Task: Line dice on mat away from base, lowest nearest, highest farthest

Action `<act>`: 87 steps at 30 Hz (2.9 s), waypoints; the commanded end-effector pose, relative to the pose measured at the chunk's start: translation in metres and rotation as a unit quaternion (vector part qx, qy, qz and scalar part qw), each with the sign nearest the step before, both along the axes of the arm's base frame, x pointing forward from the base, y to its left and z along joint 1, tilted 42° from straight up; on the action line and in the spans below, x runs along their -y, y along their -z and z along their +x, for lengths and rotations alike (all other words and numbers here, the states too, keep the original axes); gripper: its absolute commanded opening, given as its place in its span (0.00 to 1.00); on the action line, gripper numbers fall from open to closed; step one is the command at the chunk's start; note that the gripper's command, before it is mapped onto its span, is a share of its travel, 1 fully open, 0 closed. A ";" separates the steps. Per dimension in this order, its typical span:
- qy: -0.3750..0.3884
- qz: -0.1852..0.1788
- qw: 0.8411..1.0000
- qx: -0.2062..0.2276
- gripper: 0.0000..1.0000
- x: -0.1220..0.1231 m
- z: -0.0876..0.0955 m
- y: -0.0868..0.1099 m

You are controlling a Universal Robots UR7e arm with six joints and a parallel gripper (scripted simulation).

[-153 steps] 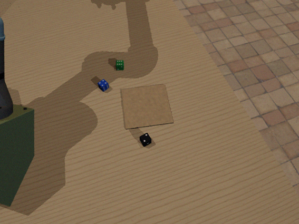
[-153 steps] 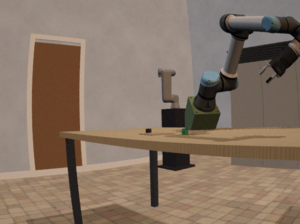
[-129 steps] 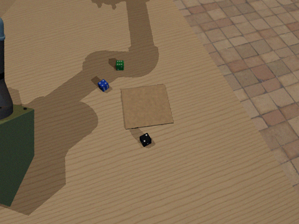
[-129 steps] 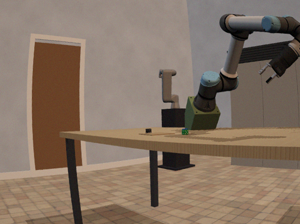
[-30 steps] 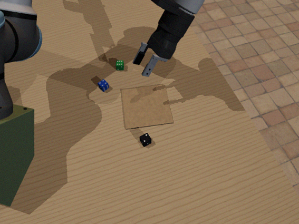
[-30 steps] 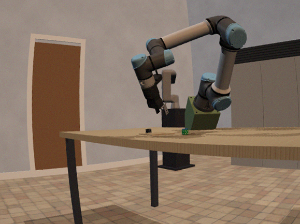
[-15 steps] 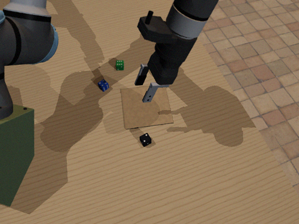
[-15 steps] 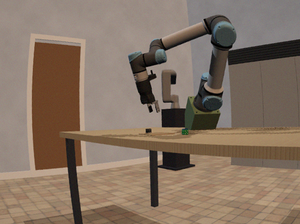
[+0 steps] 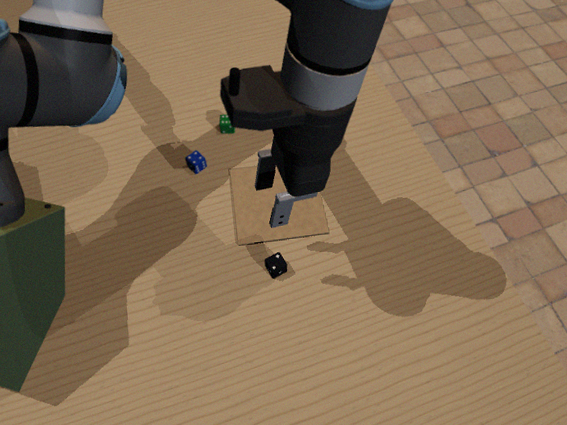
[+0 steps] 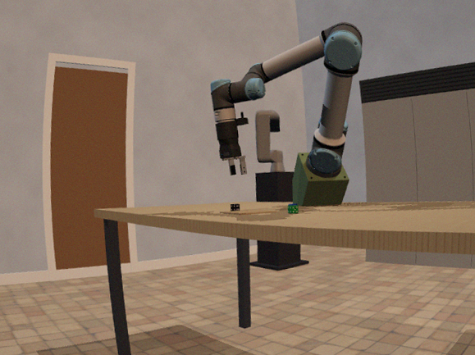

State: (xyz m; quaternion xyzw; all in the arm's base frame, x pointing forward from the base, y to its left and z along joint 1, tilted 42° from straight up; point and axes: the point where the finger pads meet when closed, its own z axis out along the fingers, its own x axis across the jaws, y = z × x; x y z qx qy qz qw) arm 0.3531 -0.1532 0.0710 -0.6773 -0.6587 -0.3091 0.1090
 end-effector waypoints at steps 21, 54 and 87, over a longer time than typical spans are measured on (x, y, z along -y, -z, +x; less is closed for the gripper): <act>0.042 0.003 0.997 0.058 1.00 0.026 -0.013 0.013; 0.044 0.003 0.997 0.061 1.00 0.019 -0.008 0.025; 0.044 0.003 0.997 0.061 1.00 -0.028 0.030 0.091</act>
